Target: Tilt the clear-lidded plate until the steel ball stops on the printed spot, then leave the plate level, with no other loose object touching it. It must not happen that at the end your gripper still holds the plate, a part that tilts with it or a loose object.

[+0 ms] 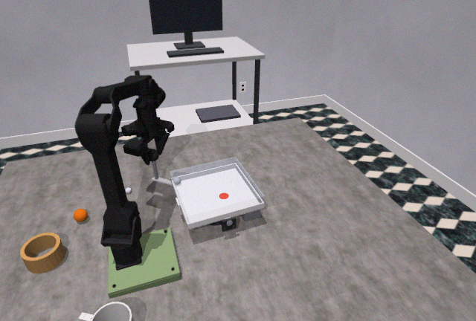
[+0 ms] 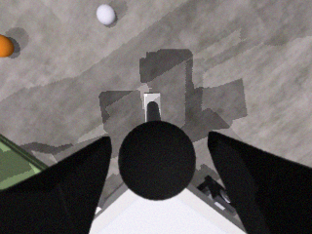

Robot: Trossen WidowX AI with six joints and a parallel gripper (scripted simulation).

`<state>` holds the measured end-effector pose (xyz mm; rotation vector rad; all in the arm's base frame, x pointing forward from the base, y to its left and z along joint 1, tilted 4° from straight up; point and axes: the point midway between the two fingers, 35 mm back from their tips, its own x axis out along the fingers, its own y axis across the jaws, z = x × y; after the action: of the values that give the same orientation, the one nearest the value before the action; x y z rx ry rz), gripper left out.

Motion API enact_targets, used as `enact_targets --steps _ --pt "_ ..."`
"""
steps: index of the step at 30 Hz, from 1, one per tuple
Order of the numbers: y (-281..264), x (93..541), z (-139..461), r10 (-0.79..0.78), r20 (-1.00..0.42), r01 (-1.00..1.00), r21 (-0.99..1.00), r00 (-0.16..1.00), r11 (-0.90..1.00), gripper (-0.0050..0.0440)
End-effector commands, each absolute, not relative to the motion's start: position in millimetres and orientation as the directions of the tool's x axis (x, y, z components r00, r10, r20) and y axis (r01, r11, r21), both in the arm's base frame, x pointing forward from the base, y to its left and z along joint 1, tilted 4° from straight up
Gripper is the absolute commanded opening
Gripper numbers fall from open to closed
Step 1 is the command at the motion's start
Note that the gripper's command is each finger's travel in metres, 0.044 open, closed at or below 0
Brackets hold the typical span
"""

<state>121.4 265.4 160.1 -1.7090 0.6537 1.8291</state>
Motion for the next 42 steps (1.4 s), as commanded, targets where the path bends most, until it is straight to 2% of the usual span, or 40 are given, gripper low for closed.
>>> enact_targets --steps 1,13,14,42 --pt "264.5 119.8 153.0 0.061 -0.997 -0.683 -0.013 -0.047 -0.730 0.0300" --pt "264.4 119.0 144.2 0.061 -0.997 -0.683 -0.013 -0.047 -0.730 0.0300" --pt "264.4 119.0 144.2 0.061 -0.997 -0.683 -0.013 -0.047 -0.730 0.0150" --pt "260.6 123.1 155.0 0.085 -0.994 -0.683 -0.012 -0.074 -0.730 0.0150"
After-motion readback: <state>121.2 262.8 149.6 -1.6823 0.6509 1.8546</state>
